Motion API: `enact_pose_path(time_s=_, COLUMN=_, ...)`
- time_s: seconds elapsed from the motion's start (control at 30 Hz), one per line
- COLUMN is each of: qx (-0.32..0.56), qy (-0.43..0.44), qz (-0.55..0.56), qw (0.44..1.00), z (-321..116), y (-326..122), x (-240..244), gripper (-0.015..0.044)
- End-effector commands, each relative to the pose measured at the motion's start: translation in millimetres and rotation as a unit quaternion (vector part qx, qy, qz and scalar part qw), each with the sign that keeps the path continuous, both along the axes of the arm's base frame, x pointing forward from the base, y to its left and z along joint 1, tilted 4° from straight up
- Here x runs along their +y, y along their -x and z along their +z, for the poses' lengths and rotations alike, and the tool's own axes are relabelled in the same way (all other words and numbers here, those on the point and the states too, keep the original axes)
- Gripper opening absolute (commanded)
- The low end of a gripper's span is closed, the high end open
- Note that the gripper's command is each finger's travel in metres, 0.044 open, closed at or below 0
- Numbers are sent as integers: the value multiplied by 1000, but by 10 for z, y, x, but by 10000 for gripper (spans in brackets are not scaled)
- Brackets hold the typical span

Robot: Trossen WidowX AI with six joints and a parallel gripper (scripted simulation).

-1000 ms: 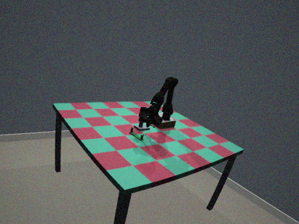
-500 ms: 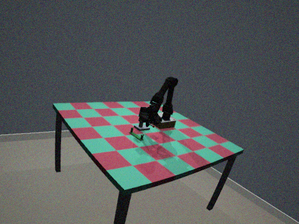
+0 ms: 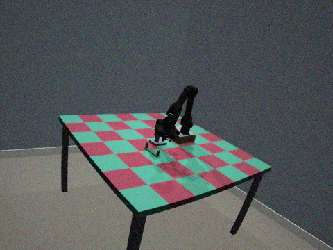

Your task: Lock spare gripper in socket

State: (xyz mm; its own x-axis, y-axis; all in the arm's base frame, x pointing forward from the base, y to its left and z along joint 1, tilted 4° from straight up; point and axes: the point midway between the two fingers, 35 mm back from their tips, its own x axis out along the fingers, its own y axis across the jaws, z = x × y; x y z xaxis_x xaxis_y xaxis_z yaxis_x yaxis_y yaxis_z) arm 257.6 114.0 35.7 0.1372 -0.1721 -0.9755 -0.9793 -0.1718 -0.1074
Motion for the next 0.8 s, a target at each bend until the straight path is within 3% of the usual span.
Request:
enact_pose_path(time_s=0.0, qx=0, qy=3, qz=1, qw=1000, z=-10, y=5, x=-26, gripper=0)
enact_pose_path(time_s=0.77, qx=-3, qy=2, qz=1, qw=1000, z=-19, y=-11, x=-130, gripper=0)
